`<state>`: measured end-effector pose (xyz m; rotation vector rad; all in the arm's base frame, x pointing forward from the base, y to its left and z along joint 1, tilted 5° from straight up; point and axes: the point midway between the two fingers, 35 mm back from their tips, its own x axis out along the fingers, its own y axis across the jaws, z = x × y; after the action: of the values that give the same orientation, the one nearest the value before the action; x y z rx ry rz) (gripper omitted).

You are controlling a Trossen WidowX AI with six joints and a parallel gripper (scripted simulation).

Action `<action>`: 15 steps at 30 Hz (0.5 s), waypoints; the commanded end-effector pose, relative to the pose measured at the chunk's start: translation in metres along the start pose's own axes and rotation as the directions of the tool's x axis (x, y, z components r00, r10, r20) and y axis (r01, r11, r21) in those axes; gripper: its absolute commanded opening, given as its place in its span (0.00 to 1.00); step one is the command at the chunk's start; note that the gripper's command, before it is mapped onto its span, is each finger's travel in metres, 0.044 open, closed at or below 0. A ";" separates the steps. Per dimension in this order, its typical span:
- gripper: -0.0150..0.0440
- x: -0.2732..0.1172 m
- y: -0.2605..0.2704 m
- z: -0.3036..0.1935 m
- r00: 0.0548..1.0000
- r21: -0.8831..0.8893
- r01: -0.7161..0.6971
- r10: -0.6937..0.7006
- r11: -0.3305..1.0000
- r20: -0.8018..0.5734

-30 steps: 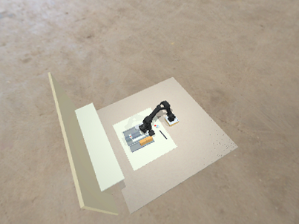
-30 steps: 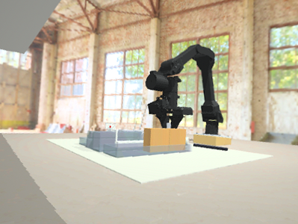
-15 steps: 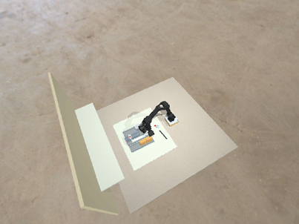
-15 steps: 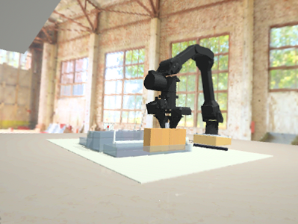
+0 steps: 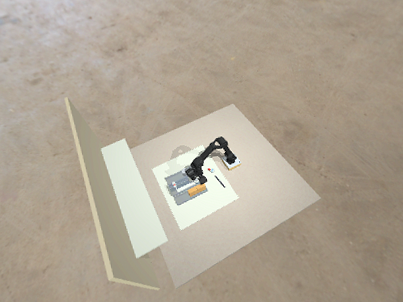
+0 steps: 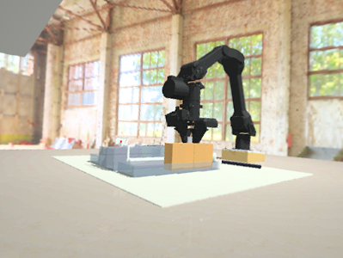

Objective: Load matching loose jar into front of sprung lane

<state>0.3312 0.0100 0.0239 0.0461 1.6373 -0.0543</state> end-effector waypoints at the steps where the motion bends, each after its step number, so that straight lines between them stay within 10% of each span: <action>1: 0.25 0.000 0.000 0.009 1.000 -0.003 -0.002 0.002 1.000 0.018; 15: 0.25 -0.001 0.000 0.016 1.000 -0.003 -0.002 0.002 1.000 0.018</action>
<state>0.3382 0.0096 0.0238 0.0459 1.6383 -0.0540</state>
